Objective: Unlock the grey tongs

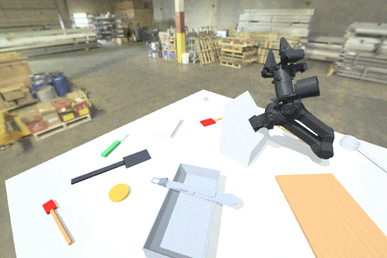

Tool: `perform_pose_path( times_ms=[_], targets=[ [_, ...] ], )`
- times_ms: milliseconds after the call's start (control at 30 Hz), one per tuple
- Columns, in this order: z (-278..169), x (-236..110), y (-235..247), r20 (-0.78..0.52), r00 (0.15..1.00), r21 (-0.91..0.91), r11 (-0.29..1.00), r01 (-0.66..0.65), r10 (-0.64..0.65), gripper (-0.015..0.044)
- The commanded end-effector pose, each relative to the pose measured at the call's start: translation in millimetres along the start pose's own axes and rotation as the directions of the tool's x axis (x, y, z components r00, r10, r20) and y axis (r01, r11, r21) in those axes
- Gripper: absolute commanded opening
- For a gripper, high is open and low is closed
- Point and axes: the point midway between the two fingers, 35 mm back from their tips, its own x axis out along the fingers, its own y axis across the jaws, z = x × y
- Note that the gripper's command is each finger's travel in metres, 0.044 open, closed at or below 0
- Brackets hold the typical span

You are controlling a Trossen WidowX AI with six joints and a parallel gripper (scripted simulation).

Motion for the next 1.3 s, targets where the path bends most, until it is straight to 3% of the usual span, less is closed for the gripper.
perform_pose_path(
  times_ms=[0,133,333,533,700,833,967,1133,1267],
  targets=[
    [-1.9,0.4,1.3,-0.011,1.0,-0.003,1.0,-0.003,0.003,0.0374],
    [-29.7,4.3,17.8,-0.163,0.986,-0.039,0.998,-0.048,0.041,0.0269],
    [-111.9,-3.8,53.0,-0.551,0.829,-0.081,0.983,-0.162,0.091,0.026],
    [-196.9,-41.3,73.2,-0.853,0.516,-0.07,0.966,-0.249,0.071,0.026],
    [-259.5,-92.5,77.4,-0.983,0.182,-0.042,0.96,-0.276,0.009,0.026],
    [-299.4,-141.0,74.5,-0.994,-0.095,-0.021,0.962,-0.272,-0.048,0.026],
    [-330.3,-193.8,64.3,-0.927,-0.357,-0.023,0.97,-0.243,-0.111,0.026],
    [-352.9,-257.8,45.2,-0.756,-0.632,-0.054,0.979,-0.198,-0.169,0.026],
    [-362.4,-307.2,26.5,-0.57,-0.8,-0.119,0.982,-0.148,-0.189,0.026]
  ],
)
